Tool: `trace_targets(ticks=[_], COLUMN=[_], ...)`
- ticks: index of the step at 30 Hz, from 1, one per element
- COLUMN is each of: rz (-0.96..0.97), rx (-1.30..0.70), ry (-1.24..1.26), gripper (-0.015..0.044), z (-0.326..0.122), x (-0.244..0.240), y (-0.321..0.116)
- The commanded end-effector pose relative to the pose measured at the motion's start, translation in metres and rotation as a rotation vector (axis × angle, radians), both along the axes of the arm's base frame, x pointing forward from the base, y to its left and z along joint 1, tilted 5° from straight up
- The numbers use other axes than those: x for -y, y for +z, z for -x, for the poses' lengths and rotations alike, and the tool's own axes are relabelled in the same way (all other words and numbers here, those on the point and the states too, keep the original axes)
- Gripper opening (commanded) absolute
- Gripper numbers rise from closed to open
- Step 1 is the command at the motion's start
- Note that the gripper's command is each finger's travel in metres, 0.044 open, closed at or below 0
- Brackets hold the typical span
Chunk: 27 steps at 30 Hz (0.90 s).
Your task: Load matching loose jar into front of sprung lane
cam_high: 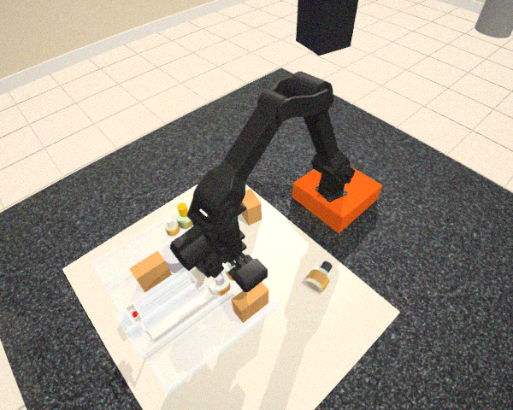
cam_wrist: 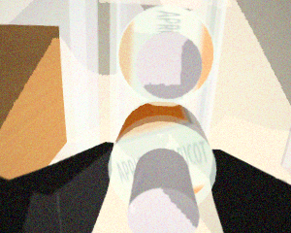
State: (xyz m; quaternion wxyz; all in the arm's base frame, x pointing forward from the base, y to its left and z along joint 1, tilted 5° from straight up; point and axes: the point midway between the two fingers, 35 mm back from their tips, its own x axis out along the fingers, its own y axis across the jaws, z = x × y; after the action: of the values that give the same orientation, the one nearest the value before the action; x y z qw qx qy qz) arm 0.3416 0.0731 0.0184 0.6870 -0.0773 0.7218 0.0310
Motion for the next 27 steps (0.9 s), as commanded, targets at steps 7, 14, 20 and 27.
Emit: trace_targets(ticks=[7,14,20,27], rz=[-0.009,-0.009,-0.009,-0.009], rx=[0.034,0.034,0.034,0.034], ry=[0.006,0.006,0.006,0.006], gripper=[0.0000,0.0000,0.0000,0.0000], z=[-0.0098,-0.0099,-0.0098,-0.0098], x=[-0.0021,-0.0019,-0.0018,-0.0016], y=[0.0018,-0.0009,-0.0031,-0.0058])
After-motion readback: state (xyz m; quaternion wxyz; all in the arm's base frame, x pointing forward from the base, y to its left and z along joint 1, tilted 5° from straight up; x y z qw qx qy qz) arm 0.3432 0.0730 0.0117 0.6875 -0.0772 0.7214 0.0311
